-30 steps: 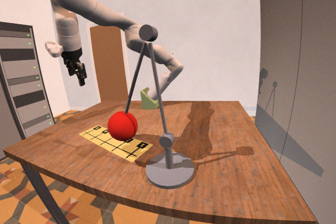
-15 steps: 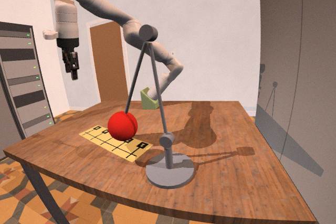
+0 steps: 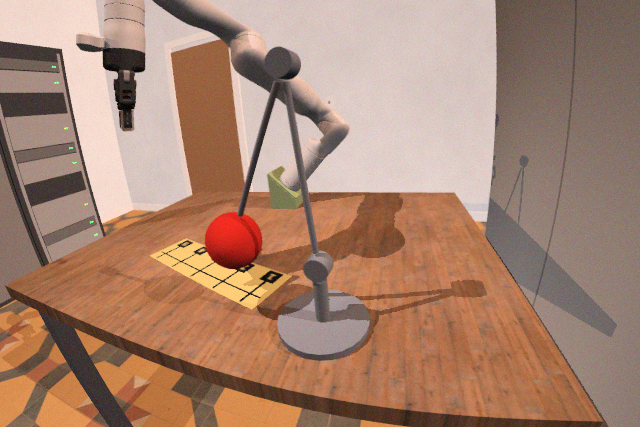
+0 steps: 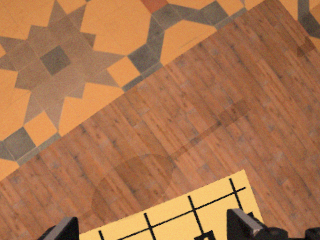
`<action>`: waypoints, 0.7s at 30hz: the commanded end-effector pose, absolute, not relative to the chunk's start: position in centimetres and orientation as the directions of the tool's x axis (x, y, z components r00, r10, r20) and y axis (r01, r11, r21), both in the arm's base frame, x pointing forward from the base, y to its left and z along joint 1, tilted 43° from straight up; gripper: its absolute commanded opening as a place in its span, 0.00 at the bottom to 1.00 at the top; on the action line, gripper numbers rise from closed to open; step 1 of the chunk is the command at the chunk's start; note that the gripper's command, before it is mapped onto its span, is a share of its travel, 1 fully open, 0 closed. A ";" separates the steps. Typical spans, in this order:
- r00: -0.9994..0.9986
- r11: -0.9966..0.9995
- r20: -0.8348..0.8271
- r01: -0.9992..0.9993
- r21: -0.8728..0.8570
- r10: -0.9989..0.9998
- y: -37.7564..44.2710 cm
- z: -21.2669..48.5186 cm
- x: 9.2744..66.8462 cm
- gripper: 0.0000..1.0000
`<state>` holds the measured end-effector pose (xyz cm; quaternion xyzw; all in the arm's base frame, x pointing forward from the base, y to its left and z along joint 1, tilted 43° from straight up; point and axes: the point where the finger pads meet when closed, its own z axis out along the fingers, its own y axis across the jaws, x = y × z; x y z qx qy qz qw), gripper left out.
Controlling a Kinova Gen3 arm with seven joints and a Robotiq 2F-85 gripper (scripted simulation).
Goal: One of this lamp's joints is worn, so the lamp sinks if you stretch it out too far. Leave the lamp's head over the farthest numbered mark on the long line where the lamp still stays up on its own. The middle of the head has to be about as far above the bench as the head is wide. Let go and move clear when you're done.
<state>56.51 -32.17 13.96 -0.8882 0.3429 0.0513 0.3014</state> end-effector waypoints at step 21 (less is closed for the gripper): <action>0.636 -0.228 -0.478 -0.714 -0.661 -0.606 -37.2 17.4 57.2 1.00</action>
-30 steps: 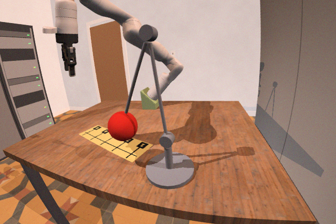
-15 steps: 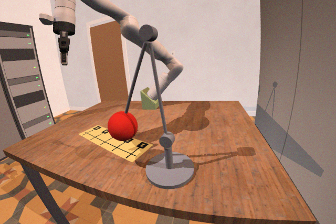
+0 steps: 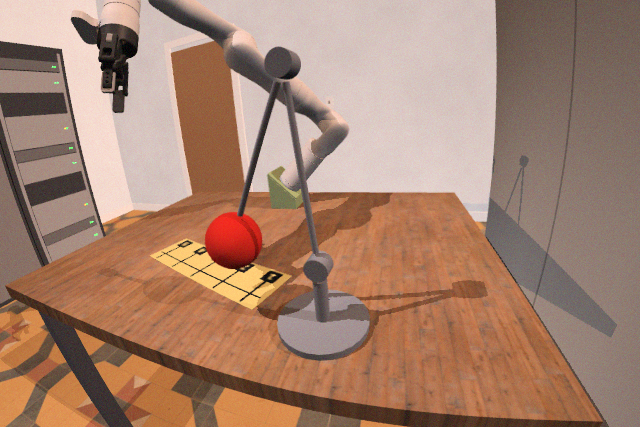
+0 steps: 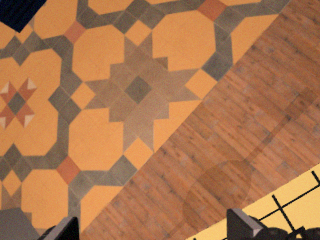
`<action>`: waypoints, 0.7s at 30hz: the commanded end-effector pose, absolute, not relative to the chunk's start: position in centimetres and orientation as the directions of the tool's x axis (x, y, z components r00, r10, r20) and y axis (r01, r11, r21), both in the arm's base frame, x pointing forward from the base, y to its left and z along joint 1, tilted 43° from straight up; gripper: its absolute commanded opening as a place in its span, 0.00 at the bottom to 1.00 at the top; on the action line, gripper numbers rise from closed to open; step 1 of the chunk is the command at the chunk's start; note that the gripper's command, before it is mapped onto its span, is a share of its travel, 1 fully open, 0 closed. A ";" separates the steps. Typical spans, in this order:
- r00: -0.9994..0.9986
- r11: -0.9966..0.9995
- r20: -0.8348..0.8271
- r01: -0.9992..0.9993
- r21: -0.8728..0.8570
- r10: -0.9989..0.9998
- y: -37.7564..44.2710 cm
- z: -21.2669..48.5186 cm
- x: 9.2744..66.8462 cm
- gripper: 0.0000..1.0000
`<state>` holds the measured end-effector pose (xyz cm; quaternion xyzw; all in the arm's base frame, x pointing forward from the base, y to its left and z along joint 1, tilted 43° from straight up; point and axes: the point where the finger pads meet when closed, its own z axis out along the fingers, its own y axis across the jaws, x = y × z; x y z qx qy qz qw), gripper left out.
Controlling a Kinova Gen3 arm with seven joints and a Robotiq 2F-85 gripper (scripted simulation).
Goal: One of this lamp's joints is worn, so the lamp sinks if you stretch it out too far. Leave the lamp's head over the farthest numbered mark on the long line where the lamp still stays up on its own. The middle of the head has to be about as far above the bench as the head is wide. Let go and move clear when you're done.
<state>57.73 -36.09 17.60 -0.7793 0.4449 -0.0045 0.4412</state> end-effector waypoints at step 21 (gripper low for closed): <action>0.518 0.121 -0.597 -0.684 -0.719 -0.613 -39.5 19.6 56.9 1.00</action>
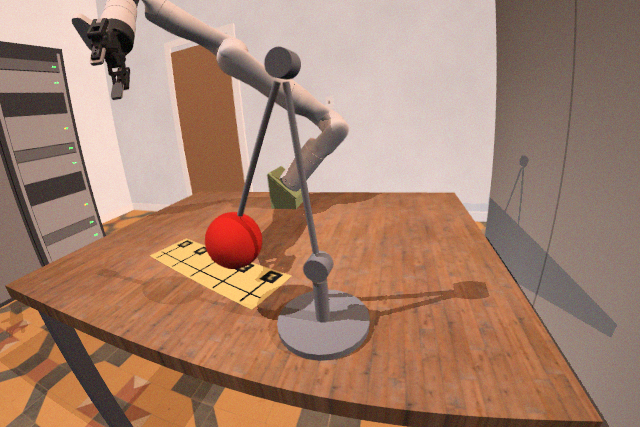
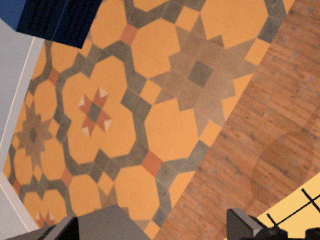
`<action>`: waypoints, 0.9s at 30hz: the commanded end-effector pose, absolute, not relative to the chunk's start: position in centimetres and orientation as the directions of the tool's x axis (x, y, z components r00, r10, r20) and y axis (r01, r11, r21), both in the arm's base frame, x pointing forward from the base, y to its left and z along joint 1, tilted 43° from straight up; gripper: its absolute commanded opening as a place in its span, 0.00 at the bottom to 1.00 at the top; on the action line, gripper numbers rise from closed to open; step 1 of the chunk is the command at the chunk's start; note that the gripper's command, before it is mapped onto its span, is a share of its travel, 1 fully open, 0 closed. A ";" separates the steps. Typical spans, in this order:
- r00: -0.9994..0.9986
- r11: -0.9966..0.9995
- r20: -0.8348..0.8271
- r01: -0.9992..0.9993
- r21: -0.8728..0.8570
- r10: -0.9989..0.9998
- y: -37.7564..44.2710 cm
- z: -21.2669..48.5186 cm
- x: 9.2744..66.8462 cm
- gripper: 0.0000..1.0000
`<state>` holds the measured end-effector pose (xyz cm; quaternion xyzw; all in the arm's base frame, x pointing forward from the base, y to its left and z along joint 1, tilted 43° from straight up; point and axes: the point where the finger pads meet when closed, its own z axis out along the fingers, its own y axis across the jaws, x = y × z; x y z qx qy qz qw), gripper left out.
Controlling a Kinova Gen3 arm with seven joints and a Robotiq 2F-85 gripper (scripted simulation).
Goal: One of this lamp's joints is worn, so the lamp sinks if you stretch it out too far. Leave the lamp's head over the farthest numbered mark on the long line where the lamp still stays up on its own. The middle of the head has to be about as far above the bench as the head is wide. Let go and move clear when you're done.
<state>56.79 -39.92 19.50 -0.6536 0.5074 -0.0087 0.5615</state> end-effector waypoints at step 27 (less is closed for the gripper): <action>0.313 0.247 -0.868 -0.871 -0.424 -0.386 -29.9 22.2 57.5 1.00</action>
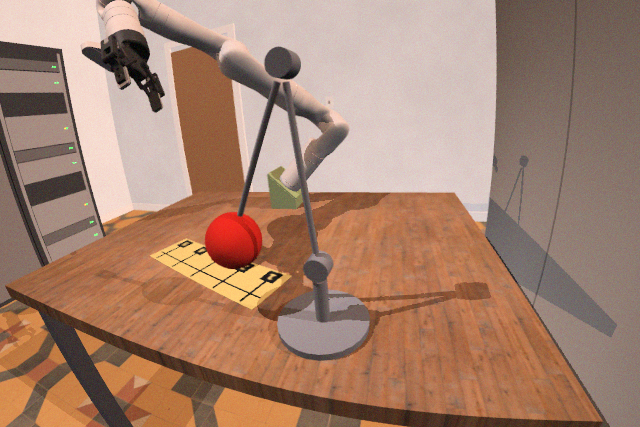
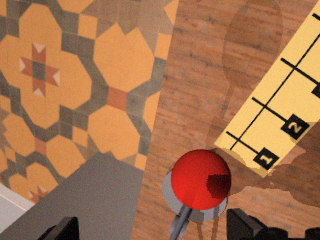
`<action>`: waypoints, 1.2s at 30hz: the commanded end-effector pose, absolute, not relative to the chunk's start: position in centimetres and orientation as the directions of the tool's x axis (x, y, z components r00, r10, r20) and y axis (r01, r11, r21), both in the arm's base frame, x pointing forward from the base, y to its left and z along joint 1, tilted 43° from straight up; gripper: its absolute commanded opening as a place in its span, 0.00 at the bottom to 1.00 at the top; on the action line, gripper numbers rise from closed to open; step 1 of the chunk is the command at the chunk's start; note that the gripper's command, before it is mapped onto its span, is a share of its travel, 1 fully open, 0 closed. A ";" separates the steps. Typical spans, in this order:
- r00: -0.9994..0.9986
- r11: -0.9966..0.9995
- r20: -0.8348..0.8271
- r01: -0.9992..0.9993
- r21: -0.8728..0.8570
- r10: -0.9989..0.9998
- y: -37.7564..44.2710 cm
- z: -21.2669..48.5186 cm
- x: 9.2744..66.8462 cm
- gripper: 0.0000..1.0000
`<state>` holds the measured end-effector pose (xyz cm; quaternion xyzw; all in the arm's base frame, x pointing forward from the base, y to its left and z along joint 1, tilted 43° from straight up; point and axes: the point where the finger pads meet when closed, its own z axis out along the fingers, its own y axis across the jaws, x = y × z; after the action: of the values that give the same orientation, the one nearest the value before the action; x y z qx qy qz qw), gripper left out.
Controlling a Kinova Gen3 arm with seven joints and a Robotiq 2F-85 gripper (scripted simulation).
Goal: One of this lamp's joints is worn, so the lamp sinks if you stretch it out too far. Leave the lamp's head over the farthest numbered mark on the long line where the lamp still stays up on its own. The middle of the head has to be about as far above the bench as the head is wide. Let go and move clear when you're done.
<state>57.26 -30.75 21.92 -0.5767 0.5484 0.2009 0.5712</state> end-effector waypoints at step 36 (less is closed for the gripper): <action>-0.050 0.202 -0.998 -0.978 0.055 0.030 -20.4 28.7 58.3 1.00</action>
<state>58.14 -21.17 28.10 -0.4306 0.5576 0.4564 0.5435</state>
